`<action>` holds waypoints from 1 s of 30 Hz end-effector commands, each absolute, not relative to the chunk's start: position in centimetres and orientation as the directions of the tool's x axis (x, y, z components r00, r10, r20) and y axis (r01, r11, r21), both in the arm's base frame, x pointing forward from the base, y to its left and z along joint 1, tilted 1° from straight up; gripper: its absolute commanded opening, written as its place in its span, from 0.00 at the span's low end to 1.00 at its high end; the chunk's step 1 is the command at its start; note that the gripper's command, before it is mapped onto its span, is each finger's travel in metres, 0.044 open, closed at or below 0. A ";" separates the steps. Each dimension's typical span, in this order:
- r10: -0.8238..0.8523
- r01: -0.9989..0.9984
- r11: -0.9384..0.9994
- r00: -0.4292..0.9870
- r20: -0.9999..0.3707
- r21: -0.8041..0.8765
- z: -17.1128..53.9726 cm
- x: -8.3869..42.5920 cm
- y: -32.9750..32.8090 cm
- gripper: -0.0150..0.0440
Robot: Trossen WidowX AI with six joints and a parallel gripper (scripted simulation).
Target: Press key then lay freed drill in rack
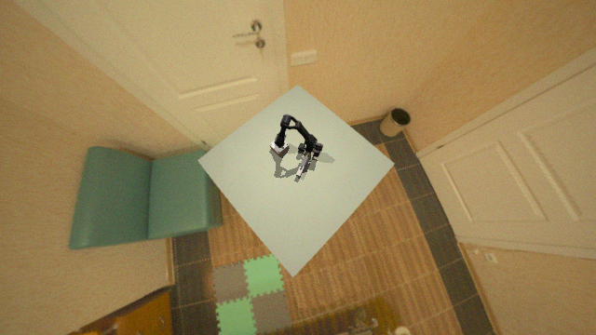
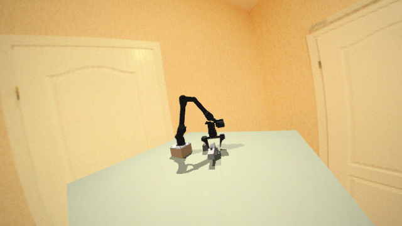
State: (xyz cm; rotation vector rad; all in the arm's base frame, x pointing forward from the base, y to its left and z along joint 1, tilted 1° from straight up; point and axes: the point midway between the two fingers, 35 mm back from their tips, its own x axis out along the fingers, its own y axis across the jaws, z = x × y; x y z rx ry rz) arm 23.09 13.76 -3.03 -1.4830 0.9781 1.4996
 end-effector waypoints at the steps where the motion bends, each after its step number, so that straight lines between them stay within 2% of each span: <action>1: 0.015 -0.922 -0.387 -0.001 -1.000 -0.005 -3.1 23.2 13.5 1.00; 11: 0.015 -0.922 -0.387 -0.001 -1.000 -0.005 -3.2 23.2 13.1 1.00; 27: 0.019 -0.922 -0.386 0.002 -1.000 -0.009 -3.1 23.3 13.4 0.29; 30: 0.019 -0.922 -0.386 0.002 -1.000 -0.009 -3.1 23.3 13.4 0.25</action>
